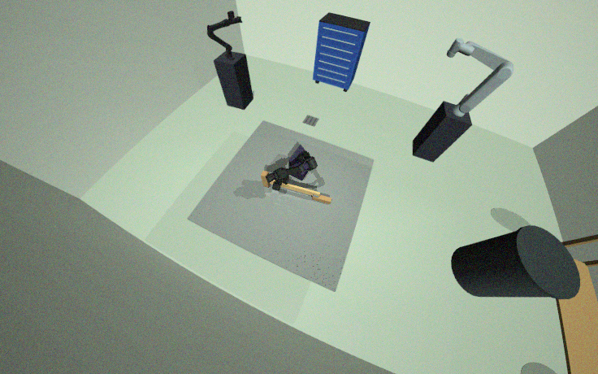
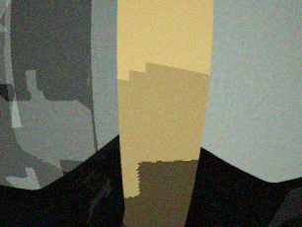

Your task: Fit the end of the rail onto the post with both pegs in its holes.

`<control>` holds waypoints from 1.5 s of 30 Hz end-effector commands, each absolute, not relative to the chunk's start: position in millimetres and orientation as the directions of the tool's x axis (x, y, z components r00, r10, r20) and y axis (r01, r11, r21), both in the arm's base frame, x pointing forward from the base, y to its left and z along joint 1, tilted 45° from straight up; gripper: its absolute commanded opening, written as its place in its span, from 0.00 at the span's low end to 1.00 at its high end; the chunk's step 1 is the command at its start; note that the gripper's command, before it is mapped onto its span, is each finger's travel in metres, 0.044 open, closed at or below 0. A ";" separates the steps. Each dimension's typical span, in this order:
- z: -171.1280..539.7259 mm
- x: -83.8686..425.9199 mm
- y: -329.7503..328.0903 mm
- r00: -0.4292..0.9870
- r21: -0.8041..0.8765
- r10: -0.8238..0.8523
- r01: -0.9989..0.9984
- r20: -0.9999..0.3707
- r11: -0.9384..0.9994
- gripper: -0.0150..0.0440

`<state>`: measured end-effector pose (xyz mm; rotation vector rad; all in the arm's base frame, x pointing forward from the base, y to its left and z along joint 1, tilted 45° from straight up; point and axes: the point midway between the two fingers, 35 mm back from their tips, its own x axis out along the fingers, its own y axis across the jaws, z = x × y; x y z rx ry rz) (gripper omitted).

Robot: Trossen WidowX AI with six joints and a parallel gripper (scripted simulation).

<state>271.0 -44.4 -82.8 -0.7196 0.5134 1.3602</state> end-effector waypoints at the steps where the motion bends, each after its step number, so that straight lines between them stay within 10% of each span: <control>1: -82.4 274.0 -48.9 0.165 -0.173 0.685 -0.983 -0.709 0.059 0.25; 45: -89.6 274.8 -56.9 0.166 -0.173 0.685 -0.983 -0.710 0.059 0.25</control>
